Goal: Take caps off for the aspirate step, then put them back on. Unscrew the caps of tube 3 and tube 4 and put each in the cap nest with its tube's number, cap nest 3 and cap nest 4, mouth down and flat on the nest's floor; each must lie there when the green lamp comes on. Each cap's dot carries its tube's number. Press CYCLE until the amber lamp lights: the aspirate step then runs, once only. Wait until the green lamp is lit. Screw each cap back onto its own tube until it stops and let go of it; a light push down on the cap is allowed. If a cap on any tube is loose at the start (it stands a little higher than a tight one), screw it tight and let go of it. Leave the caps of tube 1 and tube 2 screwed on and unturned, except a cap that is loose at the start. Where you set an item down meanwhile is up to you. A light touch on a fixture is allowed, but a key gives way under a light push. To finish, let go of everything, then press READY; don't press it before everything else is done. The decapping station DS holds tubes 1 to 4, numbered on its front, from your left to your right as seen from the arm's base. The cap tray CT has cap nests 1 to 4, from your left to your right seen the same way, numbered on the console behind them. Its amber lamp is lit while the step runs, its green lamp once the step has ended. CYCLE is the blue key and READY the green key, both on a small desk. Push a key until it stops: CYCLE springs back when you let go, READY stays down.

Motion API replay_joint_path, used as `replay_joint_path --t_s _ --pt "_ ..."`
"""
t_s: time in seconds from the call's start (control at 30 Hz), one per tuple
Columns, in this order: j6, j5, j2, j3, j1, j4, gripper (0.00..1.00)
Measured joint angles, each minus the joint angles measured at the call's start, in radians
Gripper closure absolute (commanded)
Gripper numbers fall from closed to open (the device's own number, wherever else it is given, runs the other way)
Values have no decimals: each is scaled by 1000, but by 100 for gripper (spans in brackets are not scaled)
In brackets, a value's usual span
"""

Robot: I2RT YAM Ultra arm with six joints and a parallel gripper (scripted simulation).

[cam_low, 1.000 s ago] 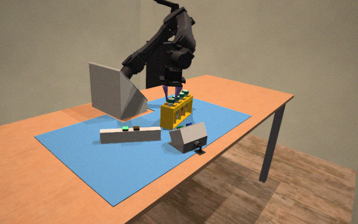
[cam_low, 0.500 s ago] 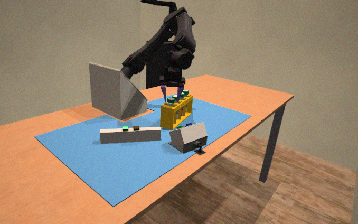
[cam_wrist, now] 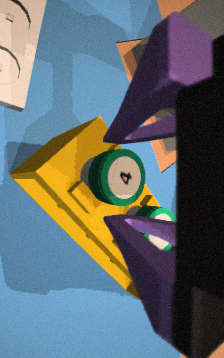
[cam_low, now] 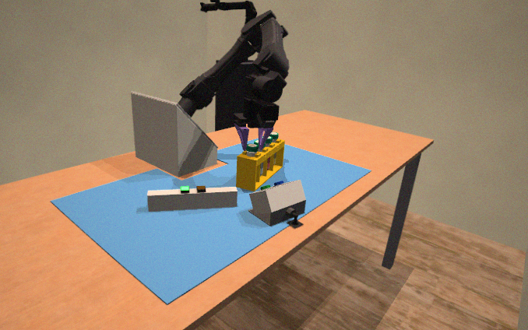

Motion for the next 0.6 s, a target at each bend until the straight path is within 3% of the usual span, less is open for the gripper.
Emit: replay_joint_path --t_s 0.3,0.5,0.53,0.6 --pt "-317 0 0 0 0 0 51" --pt "-409 1 0 0 0 0 51" --pt "-416 1 0 0 0 0 100" --pt "-426 6 0 -1 0 0 100"
